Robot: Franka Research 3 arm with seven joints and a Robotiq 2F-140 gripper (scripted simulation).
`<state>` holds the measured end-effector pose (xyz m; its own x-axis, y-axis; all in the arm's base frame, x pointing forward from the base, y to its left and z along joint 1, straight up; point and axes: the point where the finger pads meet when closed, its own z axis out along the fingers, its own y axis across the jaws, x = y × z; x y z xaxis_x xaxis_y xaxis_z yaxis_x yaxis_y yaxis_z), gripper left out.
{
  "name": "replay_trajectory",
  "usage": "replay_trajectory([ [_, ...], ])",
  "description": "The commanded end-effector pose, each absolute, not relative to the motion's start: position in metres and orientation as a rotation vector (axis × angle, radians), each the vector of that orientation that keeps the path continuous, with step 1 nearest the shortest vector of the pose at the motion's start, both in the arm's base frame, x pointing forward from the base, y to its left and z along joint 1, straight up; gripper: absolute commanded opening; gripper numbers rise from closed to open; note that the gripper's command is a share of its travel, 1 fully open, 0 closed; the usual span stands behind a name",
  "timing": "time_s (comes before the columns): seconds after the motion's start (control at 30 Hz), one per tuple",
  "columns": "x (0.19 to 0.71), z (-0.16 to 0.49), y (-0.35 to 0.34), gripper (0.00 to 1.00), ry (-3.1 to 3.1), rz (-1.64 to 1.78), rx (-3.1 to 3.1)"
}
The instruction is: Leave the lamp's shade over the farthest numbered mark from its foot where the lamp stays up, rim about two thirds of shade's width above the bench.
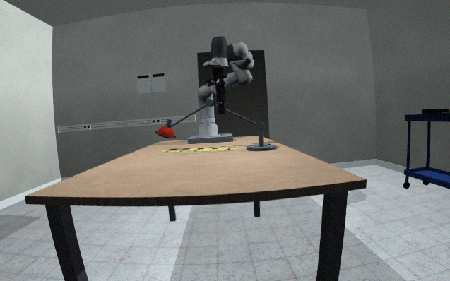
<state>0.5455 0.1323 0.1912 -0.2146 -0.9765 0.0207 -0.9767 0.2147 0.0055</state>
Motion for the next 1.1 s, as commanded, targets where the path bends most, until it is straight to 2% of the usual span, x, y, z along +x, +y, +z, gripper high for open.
replay_trajectory([
  [0.0, 0.548, 0.202, 0.139, 0.10, -2.439, 0.012, 1.969],
  [1.07, 0.551, 0.218, 0.149, 0.10, -2.443, 0.011, 1.976],
])
